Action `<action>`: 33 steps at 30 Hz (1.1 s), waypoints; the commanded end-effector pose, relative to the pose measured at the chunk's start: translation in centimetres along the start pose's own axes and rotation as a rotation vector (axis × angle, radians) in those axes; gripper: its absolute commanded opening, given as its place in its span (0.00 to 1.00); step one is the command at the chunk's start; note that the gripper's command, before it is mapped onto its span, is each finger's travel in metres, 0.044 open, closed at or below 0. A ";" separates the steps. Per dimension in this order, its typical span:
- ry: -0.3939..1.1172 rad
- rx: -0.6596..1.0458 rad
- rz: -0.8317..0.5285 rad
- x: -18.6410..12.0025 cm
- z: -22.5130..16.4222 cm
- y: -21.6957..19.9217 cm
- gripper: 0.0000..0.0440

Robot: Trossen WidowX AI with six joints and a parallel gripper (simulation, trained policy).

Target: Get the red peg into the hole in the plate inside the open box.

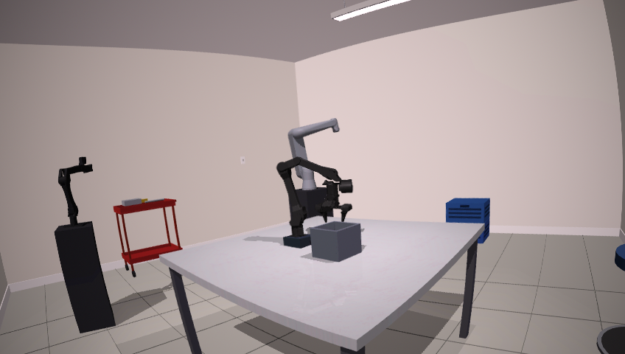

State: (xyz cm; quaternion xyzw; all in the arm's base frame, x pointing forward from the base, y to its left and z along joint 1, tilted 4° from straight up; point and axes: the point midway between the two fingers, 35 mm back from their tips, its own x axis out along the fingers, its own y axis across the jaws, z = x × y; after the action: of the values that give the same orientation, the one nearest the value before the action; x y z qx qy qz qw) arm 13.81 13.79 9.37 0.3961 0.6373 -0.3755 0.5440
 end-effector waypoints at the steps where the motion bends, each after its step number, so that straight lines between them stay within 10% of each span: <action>1: -0.016 0.013 -0.019 1.1 0.3 -0.2 1.00; 17: -0.053 0.054 -0.021 5.6 1.2 -0.1 0.94; 33: -0.047 0.003 0.029 7.1 0.8 2.2 0.06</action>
State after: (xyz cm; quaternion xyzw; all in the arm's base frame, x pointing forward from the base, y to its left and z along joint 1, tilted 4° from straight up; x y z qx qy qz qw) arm 15.08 14.42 2.15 0.3985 0.6179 -0.3850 0.5579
